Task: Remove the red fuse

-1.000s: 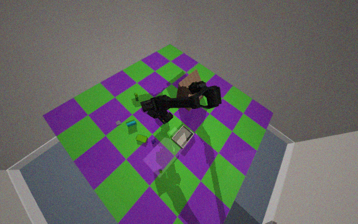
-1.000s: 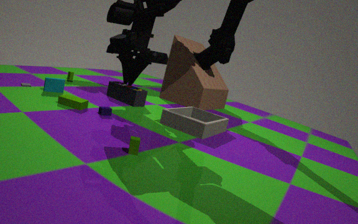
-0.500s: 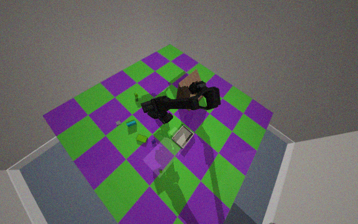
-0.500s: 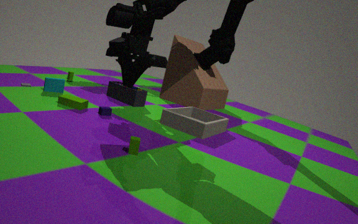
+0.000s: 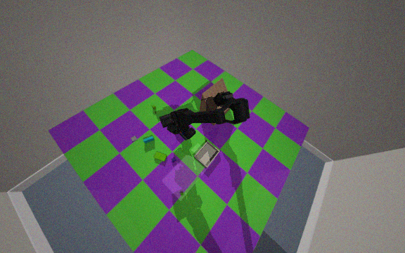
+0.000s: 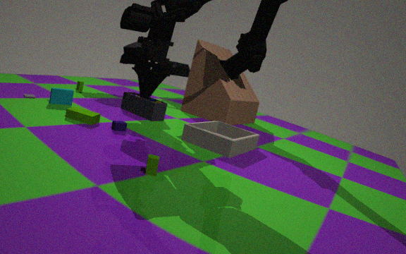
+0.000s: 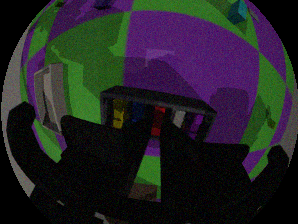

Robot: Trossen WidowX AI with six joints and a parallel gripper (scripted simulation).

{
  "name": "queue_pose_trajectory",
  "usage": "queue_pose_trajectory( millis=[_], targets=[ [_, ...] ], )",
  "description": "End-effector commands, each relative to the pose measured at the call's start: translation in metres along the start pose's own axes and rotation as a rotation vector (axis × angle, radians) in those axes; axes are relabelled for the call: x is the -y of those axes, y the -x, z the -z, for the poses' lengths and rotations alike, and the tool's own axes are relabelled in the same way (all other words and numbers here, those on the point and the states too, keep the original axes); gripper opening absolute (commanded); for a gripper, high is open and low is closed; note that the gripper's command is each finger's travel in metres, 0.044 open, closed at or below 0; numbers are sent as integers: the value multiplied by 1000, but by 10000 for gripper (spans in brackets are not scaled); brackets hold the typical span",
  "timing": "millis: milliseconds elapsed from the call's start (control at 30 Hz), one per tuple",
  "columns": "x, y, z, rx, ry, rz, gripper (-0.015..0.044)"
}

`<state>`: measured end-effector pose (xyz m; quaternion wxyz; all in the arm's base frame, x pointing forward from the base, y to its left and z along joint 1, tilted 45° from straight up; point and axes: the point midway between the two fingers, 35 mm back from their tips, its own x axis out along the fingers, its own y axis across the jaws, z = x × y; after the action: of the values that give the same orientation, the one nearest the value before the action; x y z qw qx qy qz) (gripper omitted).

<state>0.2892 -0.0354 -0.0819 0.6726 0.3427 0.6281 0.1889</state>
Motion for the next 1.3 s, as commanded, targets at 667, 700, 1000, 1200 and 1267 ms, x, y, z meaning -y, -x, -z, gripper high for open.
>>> queue_pose_trajectory(
  millis=[667, 700, 1000, 1200, 1267],
  targets=[
    [0, 11, -1, 1, 0, 0, 0],
    [0, 12, -1, 1, 0, 0, 0],
    [0, 16, -1, 1, -1, 0, 0],
    [0, 19, -1, 1, -1, 0, 0],
    [0, 20, -1, 1, -1, 0, 0]
  ],
)
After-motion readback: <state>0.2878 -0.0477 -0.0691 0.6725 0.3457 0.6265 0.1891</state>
